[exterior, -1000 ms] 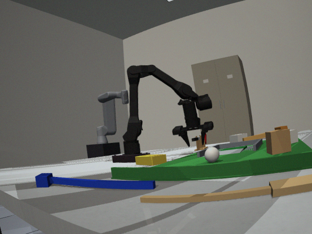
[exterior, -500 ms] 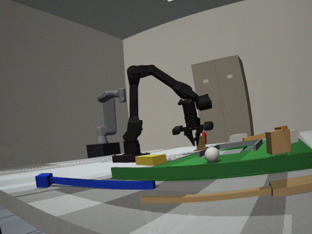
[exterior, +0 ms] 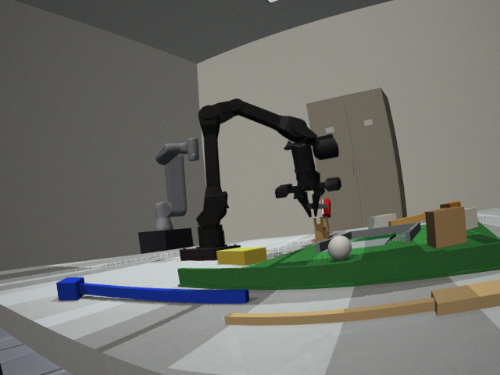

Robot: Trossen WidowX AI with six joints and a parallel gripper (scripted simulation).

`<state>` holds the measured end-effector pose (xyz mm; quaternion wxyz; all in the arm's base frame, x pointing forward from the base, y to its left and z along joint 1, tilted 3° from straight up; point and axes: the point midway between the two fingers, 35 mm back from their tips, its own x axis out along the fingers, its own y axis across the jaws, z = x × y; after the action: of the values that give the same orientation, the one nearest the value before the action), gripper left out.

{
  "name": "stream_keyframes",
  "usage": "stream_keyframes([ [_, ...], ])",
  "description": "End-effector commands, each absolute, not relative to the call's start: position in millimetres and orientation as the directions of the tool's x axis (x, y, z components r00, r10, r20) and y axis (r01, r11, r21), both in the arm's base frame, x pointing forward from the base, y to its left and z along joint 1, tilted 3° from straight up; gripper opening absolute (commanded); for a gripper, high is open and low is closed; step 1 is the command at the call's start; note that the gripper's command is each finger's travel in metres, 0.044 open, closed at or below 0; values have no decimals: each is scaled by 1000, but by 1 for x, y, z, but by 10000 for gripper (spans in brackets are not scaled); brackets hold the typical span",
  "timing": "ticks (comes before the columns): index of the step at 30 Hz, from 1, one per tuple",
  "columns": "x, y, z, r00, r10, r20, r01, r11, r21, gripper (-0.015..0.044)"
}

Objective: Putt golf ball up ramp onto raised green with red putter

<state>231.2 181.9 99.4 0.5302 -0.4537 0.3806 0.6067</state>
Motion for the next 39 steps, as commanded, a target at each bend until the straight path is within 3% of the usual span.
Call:
stream_keyframes([
  [1, 231, 182, 124, -19, 312, -950, -988, -154, -31, 0],
  [10, 231, 175, 141, -15, 299, -954, -991, -134, -26, 0],
  [27, 289, 94, 143, 113, 225, -968, -977, 202, -67, 0],
  [39, 310, 27, 145, 128, 165, -978, -891, 452, -41, 0],
])
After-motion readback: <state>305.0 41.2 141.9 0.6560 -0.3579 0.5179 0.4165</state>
